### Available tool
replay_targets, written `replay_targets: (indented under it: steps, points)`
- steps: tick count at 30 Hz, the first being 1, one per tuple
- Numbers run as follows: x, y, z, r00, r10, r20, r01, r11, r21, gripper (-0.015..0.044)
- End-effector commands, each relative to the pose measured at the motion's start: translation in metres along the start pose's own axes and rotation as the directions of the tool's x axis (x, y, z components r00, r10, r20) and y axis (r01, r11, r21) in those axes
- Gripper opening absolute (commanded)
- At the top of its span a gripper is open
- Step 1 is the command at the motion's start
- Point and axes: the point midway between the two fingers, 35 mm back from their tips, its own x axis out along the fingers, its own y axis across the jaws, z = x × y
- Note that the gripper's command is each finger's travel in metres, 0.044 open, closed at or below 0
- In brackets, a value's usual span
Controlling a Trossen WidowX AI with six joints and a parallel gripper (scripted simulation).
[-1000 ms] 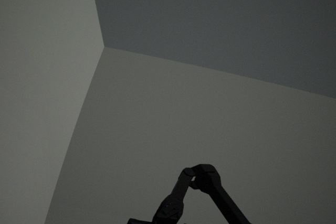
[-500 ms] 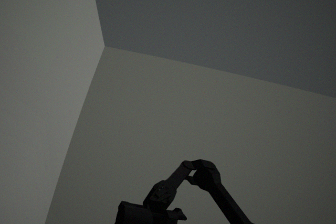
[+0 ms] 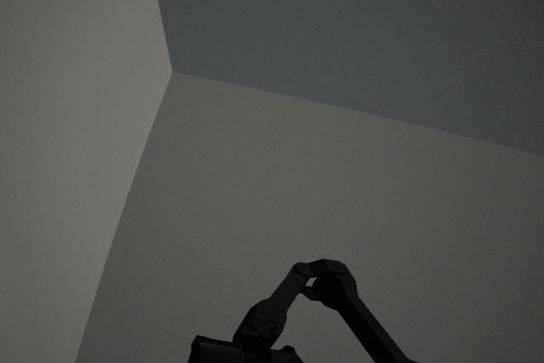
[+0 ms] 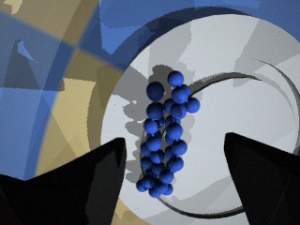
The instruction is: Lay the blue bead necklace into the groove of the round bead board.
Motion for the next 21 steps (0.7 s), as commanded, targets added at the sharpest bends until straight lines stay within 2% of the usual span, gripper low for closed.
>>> replay_targets:
  steps: [1,14,21]
  points:
    - [0.005,0.0,0.0,1.0,-0.003,-0.001,0.003,1.0,-0.009,0.025]
    - [0.024,0.001,-0.001,1.0,-0.003,-0.003,0.003,1.0,-0.013,0.025]
    - [0.022,0.0,-0.001,1.0,0.001,-0.003,-0.001,1.0,-0.004,0.0066]
